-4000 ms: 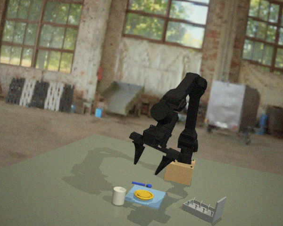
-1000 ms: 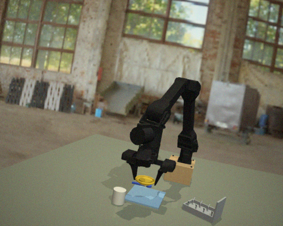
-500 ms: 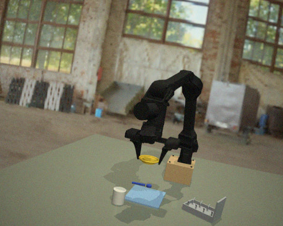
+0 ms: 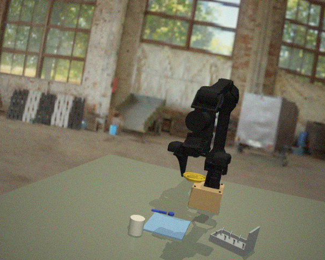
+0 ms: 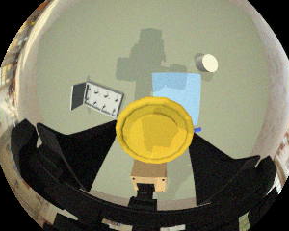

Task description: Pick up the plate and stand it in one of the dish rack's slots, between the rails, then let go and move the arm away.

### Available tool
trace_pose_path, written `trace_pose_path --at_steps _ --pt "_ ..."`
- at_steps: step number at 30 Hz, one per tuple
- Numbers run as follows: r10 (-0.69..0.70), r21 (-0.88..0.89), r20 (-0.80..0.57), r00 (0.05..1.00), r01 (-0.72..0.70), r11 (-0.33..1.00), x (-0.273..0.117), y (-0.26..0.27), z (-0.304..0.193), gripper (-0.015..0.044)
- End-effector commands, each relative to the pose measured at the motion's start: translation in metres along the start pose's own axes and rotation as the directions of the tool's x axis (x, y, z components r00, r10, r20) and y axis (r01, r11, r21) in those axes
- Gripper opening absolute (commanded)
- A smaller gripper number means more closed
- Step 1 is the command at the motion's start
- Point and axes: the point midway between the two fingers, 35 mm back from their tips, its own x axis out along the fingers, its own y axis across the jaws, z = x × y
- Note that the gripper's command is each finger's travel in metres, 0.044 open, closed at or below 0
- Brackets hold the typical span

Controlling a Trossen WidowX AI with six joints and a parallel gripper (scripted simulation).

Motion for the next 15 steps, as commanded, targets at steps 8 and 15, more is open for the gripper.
trace_pose_path --at_steps 8,15 --pt "0.001 0.241 -0.002 1.000 0.000 0.971 0.003 0.065 -0.065 0.0000" --pt "0.031 0.216 -0.006 1.000 -0.029 0.976 0.010 0.067 -0.062 0.0000"
